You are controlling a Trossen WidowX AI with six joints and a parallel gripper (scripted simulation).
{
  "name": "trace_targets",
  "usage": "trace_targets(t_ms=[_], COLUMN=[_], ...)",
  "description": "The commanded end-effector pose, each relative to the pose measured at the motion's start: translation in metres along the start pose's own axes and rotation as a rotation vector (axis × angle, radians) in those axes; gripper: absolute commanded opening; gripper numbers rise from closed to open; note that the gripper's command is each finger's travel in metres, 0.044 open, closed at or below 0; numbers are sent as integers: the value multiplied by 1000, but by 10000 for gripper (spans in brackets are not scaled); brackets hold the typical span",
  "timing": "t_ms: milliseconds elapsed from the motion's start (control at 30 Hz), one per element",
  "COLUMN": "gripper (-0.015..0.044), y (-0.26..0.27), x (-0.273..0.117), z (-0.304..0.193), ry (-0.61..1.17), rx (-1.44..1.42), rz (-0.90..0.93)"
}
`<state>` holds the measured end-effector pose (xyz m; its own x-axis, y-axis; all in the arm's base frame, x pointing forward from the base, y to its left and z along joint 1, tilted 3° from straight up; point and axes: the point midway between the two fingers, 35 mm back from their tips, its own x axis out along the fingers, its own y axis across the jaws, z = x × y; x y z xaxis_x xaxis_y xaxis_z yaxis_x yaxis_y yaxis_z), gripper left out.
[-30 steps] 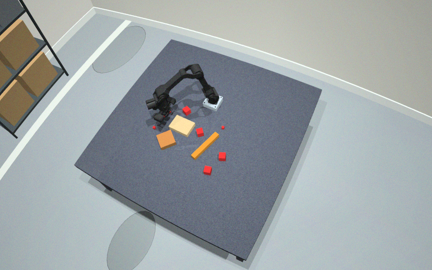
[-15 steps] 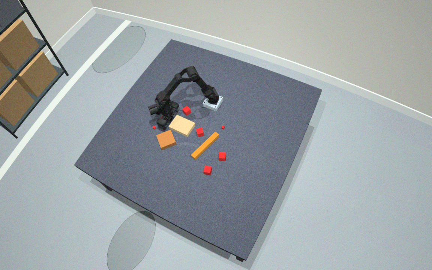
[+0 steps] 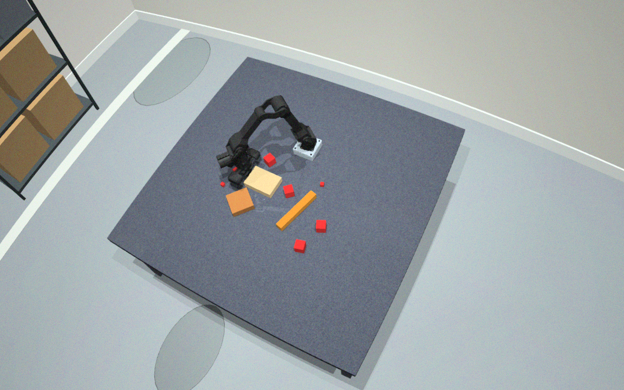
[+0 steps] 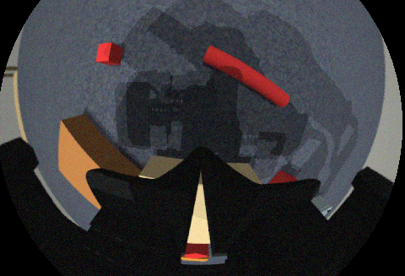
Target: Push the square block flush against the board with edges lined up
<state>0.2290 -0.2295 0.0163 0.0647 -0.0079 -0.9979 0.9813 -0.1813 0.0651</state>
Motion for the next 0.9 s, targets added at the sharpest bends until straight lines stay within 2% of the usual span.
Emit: trace_targets(t_ms=[0, 867], gripper=[0, 0], y=[-1, -2], x=[1, 2], z=[-7, -42], ry=[6, 9], rx=[5, 5], rz=[-1, -1])
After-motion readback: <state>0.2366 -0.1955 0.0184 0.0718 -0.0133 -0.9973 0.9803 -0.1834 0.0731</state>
